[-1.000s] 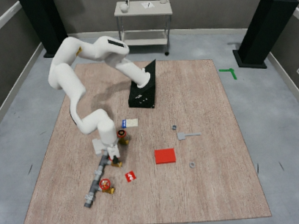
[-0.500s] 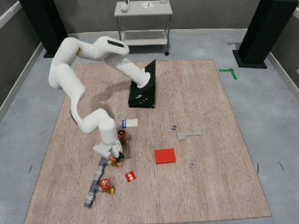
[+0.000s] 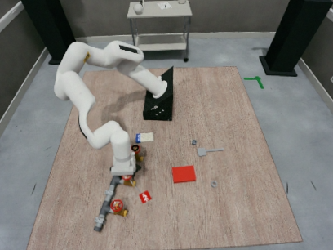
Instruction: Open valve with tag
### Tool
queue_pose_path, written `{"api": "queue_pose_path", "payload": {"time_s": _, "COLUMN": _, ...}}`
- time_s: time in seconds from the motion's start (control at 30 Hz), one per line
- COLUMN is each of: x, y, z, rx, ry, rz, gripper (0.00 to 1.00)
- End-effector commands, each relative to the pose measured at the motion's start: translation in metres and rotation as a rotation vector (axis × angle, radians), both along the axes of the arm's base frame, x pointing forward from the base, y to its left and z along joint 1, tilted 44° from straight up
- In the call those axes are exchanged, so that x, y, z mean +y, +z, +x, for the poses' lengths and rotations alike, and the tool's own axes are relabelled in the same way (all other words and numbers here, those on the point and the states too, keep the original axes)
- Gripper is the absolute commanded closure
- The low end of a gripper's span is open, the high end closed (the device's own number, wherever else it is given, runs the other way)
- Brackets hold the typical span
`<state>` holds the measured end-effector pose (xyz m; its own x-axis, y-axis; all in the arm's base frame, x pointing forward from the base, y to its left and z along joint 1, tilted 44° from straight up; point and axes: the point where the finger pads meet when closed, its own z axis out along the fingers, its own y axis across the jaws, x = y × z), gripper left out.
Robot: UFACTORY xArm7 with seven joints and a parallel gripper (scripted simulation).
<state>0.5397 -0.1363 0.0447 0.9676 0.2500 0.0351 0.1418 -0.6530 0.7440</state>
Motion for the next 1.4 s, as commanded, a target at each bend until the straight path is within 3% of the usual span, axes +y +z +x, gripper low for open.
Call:
{"api": "queue_pose_path", "payload": {"time_s": 0.0, "x": 0.0025, "y": 0.0013, "z": 0.0016, "rx": 0.208, "ry": 0.182, "rz": -0.041, "gripper": 1.0}}
{"api": "queue_pose_path", "payload": {"time_s": 0.23, "x": 0.0025, "y": 0.0013, "z": 0.0016, "rx": 0.409, "ry": 0.382, "rz": -0.103, "gripper": 1.0}}
{"api": "queue_pose_path", "payload": {"time_s": 0.3, "x": 0.0025, "y": 0.0013, "z": 0.0016, "rx": 0.409, "ry": 0.382, "rz": -0.103, "gripper": 1.0}}
{"api": "queue_pose_path", "payload": {"time_s": 0.33, "x": 0.0025, "y": 0.0013, "z": 0.0016, "rx": 0.496, "ry": 0.465, "rz": -0.128, "gripper": 1.0}}
{"api": "queue_pose_path", "payload": {"time_s": 0.8, "x": 0.0025, "y": 0.0013, "z": 0.0016, "rx": 0.896, "ry": 0.833, "rz": -0.23, "gripper": 1.0}}
{"api": "queue_pose_path", "payload": {"time_s": 0.87, "x": 0.0025, "y": 0.0013, "z": 0.0016, "rx": 0.896, "ry": 0.833, "rz": -0.23, "gripper": 1.0}}
{"api": "queue_pose_path", "payload": {"time_s": 0.9, "x": 0.0025, "y": 0.0013, "z": 0.0016, "rx": 0.988, "ry": 0.907, "rz": -0.24, "gripper": 1.0}}
{"api": "queue_pose_path", "payload": {"time_s": 0.97, "x": 0.0025, "y": 0.0013, "z": 0.0016, "rx": 1.04, "ry": 0.945, "rz": -0.241, "gripper": 1.0}}
{"api": "queue_pose_path", "payload": {"time_s": 1.27, "x": 0.0025, "y": 0.0013, "z": 0.0016, "rx": 1.041, "ry": 0.946, "rz": -0.241, "gripper": 1.0}}
{"api": "queue_pose_path", "payload": {"time_s": 1.3, "x": 0.0025, "y": 0.0013, "z": 0.0016, "rx": 1.041, "ry": 0.946, "rz": -0.241, "gripper": 0.0}}
{"api": "queue_pose_path", "payload": {"time_s": 1.37, "x": 0.0025, "y": 0.0013, "z": 0.0016, "rx": 1.041, "ry": 0.946, "rz": -0.241, "gripper": 0.0}}
